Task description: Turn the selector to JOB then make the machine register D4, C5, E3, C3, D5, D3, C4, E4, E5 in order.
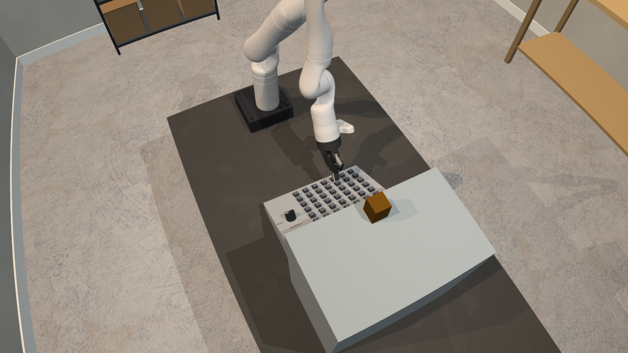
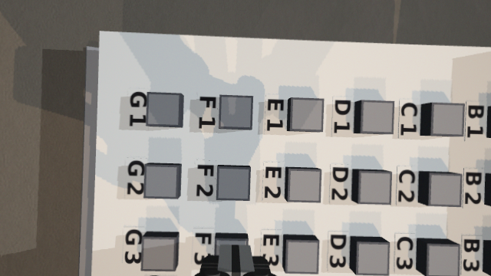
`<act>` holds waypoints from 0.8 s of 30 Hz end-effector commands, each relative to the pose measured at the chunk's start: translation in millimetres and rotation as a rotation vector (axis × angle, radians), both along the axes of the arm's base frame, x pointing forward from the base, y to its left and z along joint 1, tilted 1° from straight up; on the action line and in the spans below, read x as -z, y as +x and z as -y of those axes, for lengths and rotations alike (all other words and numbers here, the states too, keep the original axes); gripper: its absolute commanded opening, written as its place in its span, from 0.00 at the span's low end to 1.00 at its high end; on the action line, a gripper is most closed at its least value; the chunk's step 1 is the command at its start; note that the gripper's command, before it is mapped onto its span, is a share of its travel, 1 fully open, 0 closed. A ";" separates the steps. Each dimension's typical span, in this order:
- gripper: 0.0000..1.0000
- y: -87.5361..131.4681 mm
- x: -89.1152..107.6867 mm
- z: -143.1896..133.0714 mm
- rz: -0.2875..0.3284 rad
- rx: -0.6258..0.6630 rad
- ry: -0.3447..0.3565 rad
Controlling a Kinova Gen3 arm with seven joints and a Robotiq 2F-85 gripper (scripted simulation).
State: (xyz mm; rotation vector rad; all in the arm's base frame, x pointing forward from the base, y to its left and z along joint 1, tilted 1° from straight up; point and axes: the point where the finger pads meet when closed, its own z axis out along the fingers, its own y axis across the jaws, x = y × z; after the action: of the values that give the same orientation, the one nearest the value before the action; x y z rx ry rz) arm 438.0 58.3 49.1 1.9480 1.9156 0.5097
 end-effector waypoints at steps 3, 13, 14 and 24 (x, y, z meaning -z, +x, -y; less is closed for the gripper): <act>0.10 3.0 -0.2 -2.0 0.006 0.007 0.009; 0.10 4.4 2.4 -2.0 0.006 0.007 0.009; 0.10 4.7 2.7 -2.0 0.006 0.007 0.009; 0.10 6.4 5.9 -2.0 0.006 0.007 0.009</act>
State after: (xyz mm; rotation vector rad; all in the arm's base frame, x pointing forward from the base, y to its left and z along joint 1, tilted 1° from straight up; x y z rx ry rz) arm 441.4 58.7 44.1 1.9462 1.9164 0.5115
